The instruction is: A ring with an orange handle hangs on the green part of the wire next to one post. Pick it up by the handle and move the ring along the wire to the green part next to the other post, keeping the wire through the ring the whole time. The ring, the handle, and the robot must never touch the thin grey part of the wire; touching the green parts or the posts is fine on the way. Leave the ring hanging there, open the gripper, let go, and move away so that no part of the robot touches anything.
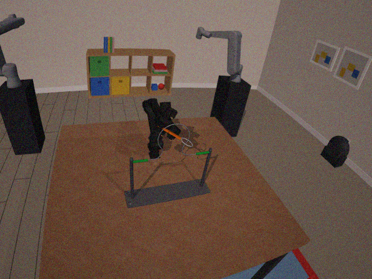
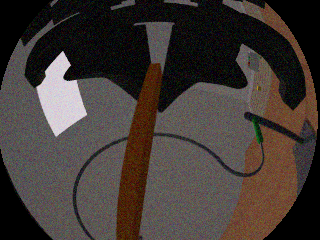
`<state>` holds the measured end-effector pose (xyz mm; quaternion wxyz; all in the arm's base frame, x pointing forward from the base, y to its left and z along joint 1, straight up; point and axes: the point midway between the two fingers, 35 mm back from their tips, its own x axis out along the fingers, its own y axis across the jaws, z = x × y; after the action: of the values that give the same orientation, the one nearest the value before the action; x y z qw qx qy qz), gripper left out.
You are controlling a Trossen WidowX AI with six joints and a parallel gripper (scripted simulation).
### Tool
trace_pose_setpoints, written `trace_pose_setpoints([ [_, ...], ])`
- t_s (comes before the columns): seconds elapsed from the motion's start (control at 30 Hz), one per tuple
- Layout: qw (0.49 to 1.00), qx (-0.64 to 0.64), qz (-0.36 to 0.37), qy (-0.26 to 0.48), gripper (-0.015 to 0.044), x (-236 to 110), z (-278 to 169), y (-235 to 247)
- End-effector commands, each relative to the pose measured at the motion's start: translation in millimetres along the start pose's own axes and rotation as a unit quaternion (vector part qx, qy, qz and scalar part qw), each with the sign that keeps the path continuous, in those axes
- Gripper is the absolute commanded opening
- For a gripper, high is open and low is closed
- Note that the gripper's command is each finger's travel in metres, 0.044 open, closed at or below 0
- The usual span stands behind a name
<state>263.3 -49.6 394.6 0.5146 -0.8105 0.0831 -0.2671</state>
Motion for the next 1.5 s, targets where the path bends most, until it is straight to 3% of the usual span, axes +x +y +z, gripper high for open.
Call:
trace_pose_setpoints([
  [0.0, 1.000, -0.010, -0.006, -0.001, -0.0150, -0.1, -0.1, 0.2],
  [0.6, 1.000, 0.002, 0.002, 0.002, -0.0150, -1.3, -2.8, 23.2],
  [1.47, 0.962, 0.226, 0.148, 0.031, -0.0150, -24.3, 16.1, 106.7],
])
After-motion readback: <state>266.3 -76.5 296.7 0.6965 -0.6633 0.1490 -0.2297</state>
